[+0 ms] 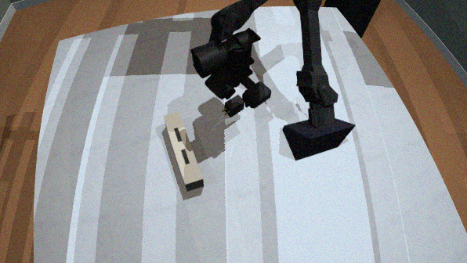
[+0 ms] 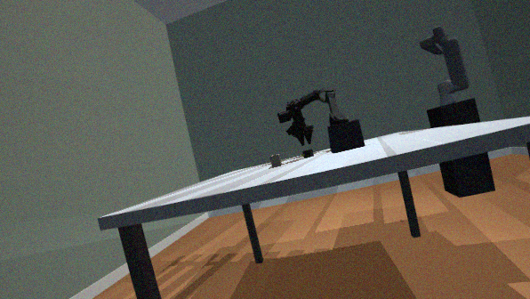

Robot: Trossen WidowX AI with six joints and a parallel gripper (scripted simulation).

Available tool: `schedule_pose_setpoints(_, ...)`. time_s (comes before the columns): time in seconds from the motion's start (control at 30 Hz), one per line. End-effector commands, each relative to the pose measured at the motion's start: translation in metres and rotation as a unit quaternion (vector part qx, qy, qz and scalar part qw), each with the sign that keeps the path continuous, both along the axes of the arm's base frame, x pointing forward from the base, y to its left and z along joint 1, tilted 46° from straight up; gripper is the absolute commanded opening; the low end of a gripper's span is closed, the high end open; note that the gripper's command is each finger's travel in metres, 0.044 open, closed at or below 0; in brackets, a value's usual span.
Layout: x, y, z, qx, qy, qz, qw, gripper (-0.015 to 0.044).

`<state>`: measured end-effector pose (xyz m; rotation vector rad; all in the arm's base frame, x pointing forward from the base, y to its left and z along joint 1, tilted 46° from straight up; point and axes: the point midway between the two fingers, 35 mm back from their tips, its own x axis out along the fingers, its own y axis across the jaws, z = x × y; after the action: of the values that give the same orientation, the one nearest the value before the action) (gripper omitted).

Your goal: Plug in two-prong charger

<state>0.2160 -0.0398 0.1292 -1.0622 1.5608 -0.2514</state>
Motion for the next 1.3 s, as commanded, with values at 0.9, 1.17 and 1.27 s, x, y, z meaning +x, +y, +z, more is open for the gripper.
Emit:
schedule_pose_setpoints(0.9,0.007,-0.031,-0.031,-0.002,0.002,0.001,1.0,0.044)
schedule_pose_setpoints(1.17,0.008,-0.04,-0.04,-0.004,0.002,0.0,1.0,0.044)
schedule_pose_setpoints(1.27,0.008,-0.044,-0.042,-0.004,0.001,0.0,1.0,0.044)
